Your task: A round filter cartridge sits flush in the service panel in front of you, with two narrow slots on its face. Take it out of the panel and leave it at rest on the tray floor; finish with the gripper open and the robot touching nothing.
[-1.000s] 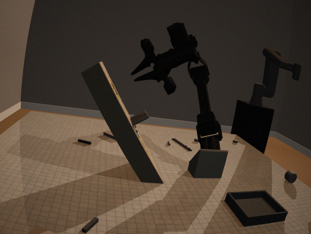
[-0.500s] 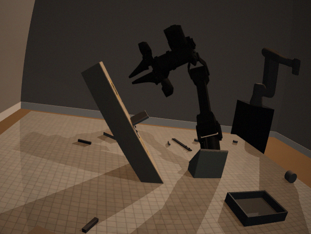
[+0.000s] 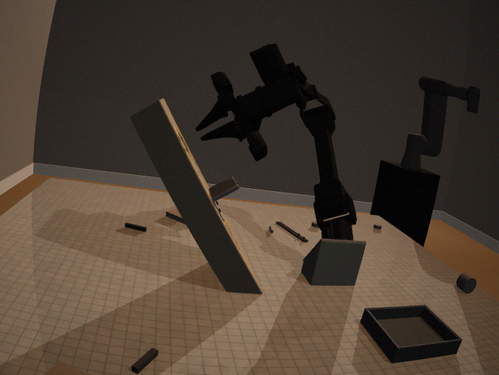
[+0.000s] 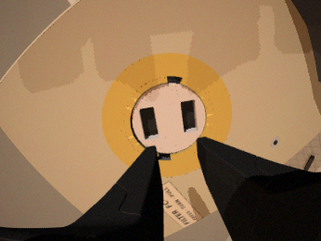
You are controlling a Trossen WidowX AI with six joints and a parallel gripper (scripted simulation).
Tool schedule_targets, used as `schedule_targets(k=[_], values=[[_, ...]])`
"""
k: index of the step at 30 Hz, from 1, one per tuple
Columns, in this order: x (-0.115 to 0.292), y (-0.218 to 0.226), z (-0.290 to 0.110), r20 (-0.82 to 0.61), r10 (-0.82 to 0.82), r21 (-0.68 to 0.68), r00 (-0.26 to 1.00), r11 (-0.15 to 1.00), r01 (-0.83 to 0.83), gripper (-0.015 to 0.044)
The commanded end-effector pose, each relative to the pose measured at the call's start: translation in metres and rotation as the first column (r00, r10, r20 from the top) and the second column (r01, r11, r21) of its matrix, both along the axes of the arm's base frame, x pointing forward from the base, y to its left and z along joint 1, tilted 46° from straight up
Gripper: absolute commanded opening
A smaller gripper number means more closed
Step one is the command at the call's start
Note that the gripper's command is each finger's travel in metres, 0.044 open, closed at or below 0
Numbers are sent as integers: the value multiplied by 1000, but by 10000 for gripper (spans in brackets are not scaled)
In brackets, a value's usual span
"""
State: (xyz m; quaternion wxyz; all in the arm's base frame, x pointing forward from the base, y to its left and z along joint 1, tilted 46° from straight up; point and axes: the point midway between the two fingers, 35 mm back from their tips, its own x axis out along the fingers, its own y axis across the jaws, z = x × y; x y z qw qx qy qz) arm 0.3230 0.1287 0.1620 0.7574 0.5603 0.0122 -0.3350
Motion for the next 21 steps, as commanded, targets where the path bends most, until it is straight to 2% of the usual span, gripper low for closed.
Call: schedule_targets(k=[1, 21], values=[[6, -4, -5, -6, 4, -2, 1000, 1000, -4, 91], [20, -16, -11, 1, 6, -7, 1000, 1000, -6, 91]])
